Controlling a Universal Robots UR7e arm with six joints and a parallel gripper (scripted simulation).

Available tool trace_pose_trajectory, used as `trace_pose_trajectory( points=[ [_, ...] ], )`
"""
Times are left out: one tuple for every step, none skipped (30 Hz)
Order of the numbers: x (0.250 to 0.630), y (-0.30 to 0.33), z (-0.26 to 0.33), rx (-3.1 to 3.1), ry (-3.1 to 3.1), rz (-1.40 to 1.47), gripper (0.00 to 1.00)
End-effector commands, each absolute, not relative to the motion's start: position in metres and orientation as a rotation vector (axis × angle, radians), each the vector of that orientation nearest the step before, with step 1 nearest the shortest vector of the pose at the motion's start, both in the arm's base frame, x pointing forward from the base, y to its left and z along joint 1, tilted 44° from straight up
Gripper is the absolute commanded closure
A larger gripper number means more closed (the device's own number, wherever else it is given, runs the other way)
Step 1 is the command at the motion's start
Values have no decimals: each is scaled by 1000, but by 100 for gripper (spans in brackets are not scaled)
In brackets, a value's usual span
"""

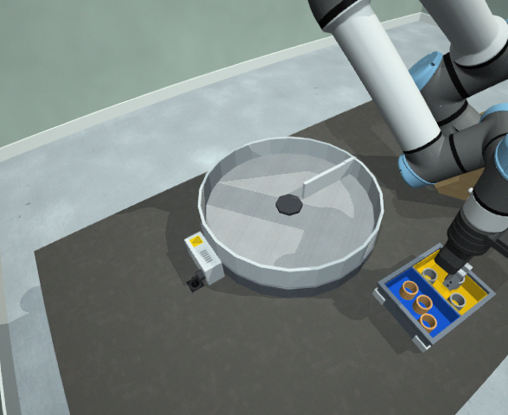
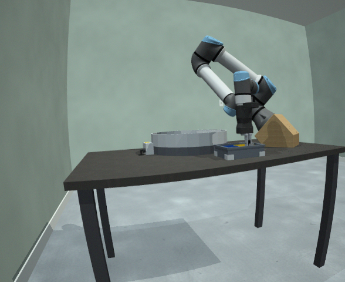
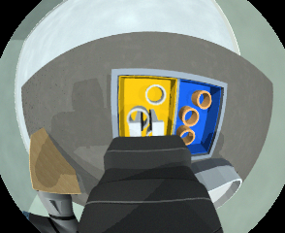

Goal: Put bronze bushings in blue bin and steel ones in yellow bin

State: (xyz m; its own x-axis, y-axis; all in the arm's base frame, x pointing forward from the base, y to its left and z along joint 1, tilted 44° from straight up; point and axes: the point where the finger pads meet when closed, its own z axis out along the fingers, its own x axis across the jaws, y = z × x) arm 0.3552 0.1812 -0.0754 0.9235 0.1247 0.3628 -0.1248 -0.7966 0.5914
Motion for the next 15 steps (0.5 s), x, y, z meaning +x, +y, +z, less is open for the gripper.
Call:
trace_pose_trajectory(
  points=[
    [356,181,-76,2439,0,516,100],
    [356,180,-77,2439,0,516,100],
    [357,179,-78,2439,0,516,100],
    [357,179,-79,2439,0,516,100],
    [358,178,-79,2439,0,516,100],
    [358,177,-80,2439,0,516,100],
    [358,177,-80,2439,0,516,100],
    [358,177,-80,2439,0,516,100],
    [358,177,-80,2439,0,516,100],
    [358,177,-80,2439,0,516,100],
    [358,177,-80,2439,0,516,100],
    [358,177,-80,2439,0,516,100],
    [358,177,-80,2439,0,516,100],
    [358,177,-80,2439,0,516,100],
    [358,177,-80,2439,0,516,100]
  ],
)
